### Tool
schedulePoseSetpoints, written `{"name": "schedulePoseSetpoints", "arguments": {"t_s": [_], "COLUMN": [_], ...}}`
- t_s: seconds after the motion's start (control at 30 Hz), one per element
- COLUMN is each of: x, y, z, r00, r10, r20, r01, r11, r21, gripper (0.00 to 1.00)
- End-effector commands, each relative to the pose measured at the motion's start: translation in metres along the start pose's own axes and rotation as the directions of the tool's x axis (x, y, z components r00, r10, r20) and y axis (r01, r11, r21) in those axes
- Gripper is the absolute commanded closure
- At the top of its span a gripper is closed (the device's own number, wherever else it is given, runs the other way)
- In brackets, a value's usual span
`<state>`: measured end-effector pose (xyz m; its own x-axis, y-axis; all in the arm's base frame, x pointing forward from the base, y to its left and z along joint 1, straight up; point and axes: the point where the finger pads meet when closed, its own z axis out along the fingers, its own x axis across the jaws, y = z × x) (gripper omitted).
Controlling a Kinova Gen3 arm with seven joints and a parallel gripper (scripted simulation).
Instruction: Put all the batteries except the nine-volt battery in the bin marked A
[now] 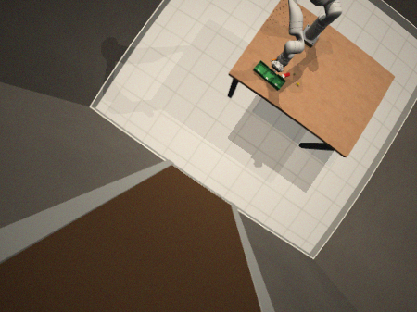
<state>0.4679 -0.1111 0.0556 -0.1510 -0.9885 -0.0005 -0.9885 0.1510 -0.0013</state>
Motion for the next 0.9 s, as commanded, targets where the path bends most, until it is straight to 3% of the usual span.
{"name": "schedulePoseSetpoints", "arguments": {"t_s": [0.0, 0.4, 0.87], "x": [-0.006, -0.006, -0.006], "y": [-0.001, -0.001, -0.001], "z": [-0.001, 0.018, 0.055], "r00": [1.000, 1.000, 1.000], "r10": [-0.013, -0.013, -0.013], "r20": [-0.001, -0.001, -0.001], "r01": [0.013, 0.013, 0.013], "r11": [1.000, 1.000, 1.000], "r21": [0.001, 0.001, 0.001], "gripper": [0.69, 0.69, 0.69]}}
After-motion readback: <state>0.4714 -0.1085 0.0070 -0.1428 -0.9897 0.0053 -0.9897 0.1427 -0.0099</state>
